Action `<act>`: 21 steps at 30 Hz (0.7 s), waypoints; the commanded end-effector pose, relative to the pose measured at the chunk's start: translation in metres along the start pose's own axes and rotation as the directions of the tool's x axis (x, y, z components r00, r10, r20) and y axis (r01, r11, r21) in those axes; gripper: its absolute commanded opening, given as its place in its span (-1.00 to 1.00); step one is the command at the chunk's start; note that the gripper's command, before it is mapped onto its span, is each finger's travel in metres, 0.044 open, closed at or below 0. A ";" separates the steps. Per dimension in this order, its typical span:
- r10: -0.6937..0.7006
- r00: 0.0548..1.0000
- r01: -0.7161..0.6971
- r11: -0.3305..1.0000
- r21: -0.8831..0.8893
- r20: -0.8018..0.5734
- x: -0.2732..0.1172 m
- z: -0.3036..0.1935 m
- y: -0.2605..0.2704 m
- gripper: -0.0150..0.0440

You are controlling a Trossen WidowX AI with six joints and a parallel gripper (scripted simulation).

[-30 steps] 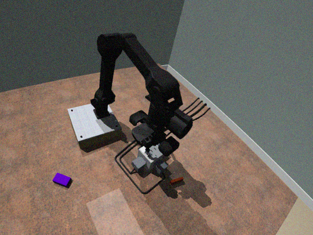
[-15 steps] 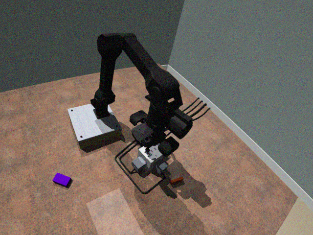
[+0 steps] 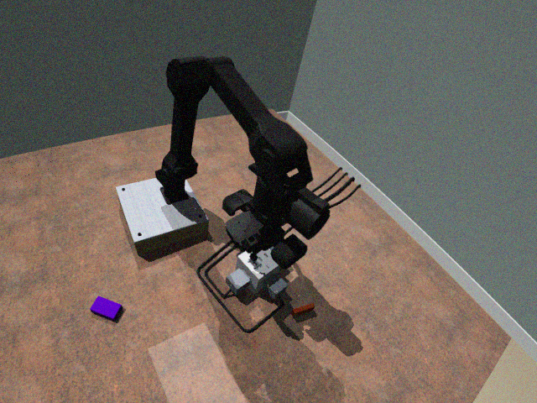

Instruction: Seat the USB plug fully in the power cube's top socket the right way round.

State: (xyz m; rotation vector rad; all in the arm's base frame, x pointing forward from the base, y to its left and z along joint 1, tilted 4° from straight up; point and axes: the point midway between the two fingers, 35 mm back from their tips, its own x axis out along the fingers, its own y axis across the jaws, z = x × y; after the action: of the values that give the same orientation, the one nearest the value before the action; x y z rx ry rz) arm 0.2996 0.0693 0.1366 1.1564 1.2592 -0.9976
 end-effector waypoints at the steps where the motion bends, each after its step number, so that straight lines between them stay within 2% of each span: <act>1: 0.000 1.000 0.000 1.000 -0.002 -0.007 0.001 -0.001 0.000 -0.49; 21: -0.001 1.000 0.001 1.000 0.000 -0.024 0.003 -0.002 0.000 -0.49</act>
State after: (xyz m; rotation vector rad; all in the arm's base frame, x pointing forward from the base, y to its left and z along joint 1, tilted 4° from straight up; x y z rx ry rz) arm 0.2993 0.0709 0.1344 1.1713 1.2722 -0.9916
